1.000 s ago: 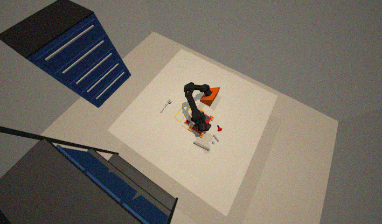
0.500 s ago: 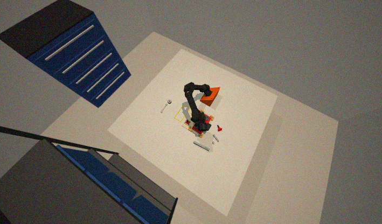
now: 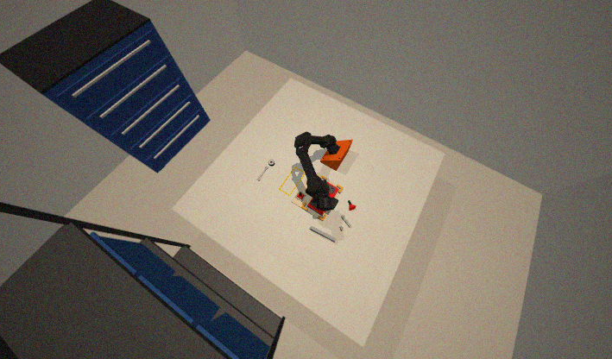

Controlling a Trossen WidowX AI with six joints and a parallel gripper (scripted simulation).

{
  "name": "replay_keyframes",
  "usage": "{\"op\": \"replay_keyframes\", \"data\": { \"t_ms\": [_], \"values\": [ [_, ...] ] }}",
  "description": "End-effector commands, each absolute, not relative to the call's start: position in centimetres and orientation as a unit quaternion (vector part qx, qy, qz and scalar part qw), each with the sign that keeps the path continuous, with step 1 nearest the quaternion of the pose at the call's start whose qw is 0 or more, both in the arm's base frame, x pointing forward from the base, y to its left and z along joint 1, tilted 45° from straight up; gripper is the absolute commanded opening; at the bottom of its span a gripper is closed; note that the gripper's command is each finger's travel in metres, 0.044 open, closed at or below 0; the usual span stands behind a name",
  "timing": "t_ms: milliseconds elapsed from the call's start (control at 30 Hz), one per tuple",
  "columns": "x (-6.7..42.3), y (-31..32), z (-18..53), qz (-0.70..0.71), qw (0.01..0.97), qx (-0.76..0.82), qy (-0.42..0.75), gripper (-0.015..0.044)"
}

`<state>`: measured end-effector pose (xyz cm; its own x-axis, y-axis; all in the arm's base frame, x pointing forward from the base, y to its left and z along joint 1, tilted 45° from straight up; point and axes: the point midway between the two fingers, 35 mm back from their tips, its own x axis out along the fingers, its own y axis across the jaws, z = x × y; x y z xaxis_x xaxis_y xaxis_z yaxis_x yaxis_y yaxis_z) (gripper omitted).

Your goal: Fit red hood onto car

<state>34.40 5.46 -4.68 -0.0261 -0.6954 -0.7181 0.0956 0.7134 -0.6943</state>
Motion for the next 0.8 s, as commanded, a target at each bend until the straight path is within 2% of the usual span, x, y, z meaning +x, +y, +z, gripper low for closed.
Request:
{"op": "replay_keyframes", "data": {
  "t_ms": [0, 767],
  "values": [
    [34.42, 5.35, -4.80, -0.299, 0.659, -0.233, 0.650, 0.0000],
    [34.40, 4.68, -5.47, -0.299, 0.659, -0.233, 0.650, 0.0000]
  ]
}}
